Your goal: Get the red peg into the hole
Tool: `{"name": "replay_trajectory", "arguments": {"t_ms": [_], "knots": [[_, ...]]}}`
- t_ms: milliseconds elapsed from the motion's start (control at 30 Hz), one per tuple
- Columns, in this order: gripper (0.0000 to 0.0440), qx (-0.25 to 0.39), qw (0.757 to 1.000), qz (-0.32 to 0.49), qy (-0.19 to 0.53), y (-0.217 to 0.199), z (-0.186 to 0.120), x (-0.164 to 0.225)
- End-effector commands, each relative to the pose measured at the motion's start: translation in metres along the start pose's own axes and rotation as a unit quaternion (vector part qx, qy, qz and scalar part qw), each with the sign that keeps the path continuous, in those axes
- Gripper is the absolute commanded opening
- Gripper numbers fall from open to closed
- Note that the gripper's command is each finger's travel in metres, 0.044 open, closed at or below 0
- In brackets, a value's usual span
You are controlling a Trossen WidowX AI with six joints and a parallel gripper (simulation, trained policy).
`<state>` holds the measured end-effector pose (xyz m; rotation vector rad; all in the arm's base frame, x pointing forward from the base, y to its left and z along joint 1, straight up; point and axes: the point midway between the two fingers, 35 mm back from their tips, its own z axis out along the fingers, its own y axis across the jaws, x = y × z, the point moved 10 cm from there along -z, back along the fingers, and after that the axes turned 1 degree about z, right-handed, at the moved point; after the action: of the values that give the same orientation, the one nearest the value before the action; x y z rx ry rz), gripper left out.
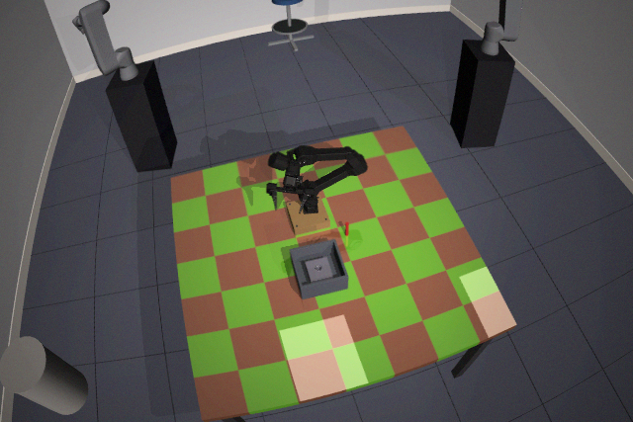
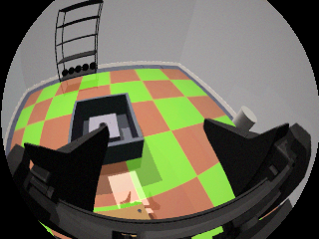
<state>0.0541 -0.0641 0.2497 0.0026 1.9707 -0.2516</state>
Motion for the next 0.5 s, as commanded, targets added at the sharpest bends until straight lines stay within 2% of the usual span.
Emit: {"name": "replay_trajectory", "arguments": {"t_ms": [0,233,467], "knots": [[0.044,-0.019,0.999,0.045,0.019,0.001,0.002,-0.003],[0.044,-0.058,0.985,0.145,0.07,0.004,0.009,-0.007],[0.044,-0.087,0.958,0.236,0.135,0.009,0.016,-0.011]]}}
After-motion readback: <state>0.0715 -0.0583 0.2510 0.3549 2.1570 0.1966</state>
